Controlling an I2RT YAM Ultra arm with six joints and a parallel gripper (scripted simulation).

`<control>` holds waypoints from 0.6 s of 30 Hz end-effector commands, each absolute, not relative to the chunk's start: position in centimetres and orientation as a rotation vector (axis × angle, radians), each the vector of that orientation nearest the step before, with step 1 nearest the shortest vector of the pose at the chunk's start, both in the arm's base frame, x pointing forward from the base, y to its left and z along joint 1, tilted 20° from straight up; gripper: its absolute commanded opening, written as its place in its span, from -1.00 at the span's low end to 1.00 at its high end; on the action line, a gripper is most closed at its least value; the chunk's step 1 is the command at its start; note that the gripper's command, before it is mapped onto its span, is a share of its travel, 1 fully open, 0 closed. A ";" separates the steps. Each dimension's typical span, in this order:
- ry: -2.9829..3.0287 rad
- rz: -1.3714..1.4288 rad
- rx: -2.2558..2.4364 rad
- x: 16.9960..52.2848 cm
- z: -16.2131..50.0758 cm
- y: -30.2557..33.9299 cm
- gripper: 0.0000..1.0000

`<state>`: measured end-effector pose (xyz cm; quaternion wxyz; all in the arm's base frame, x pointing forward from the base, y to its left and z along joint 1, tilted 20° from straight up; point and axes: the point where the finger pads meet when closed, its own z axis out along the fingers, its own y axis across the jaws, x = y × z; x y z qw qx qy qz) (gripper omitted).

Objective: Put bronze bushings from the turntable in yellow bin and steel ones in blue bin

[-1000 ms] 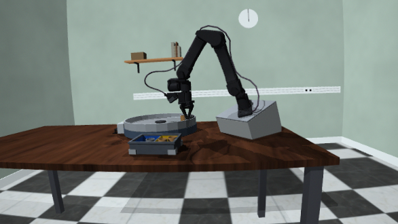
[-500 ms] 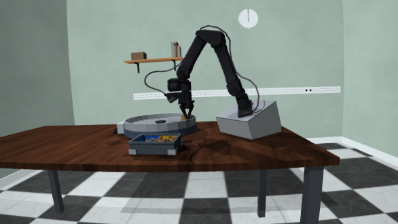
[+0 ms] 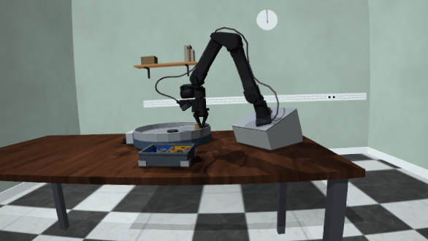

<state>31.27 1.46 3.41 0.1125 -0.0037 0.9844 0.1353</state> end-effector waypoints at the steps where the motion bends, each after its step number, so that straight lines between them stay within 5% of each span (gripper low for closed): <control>1: 2.859 0.351 0.003 32.0 3.8 0.6 -1.00; 18: 2.852 0.345 -0.007 31.0 8.7 -0.6 -1.00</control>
